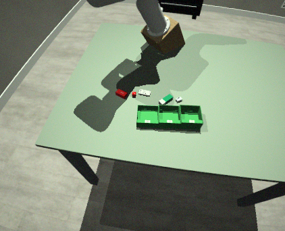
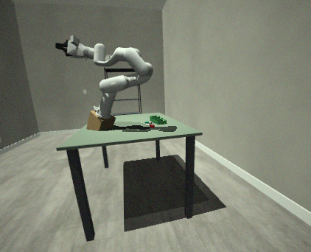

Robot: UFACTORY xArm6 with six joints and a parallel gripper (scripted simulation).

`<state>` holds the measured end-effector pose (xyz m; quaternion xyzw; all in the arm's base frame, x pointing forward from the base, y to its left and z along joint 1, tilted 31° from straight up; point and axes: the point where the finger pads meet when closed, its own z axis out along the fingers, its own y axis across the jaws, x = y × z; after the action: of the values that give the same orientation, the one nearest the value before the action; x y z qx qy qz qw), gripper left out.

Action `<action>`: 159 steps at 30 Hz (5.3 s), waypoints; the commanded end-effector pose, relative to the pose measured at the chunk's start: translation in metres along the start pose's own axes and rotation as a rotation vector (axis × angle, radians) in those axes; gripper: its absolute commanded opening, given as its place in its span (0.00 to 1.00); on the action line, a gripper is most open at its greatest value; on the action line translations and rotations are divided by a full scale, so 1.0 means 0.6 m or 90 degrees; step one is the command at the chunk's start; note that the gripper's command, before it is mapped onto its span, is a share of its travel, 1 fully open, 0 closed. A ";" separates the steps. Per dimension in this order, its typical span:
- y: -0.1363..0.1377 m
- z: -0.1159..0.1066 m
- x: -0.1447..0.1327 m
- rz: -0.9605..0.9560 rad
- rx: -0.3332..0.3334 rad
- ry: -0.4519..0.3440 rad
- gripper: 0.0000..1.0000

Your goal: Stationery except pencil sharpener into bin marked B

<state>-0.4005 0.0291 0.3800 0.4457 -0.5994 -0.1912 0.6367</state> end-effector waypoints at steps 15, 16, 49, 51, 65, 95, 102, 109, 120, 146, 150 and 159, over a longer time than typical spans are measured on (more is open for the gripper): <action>-0.189 -0.037 -0.030 -0.002 -0.008 0.001 0.07; -0.188 -0.036 -0.030 -0.002 -0.008 0.001 0.07; -0.190 -0.033 -0.033 -0.001 -0.007 0.000 0.07; -0.190 -0.033 -0.033 -0.001 -0.007 0.000 0.07; -0.190 -0.033 -0.033 -0.001 -0.007 0.000 0.07; -0.191 -0.036 -0.035 0.028 0.000 -0.020 0.07; -0.190 -0.036 -0.036 0.028 0.000 -0.020 0.07; -0.190 -0.037 -0.038 0.028 0.000 -0.020 0.07; -0.187 -0.041 -0.045 0.028 -0.001 -0.020 0.07; -0.067 -0.070 -0.115 0.148 0.003 -0.115 0.07; -0.061 -0.085 -0.137 0.182 0.001 -0.142 0.07; -0.047 -0.127 -0.190 0.265 -0.006 -0.208 0.07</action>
<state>-0.3526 0.1086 0.3020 0.3025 -0.7454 -0.1434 0.5765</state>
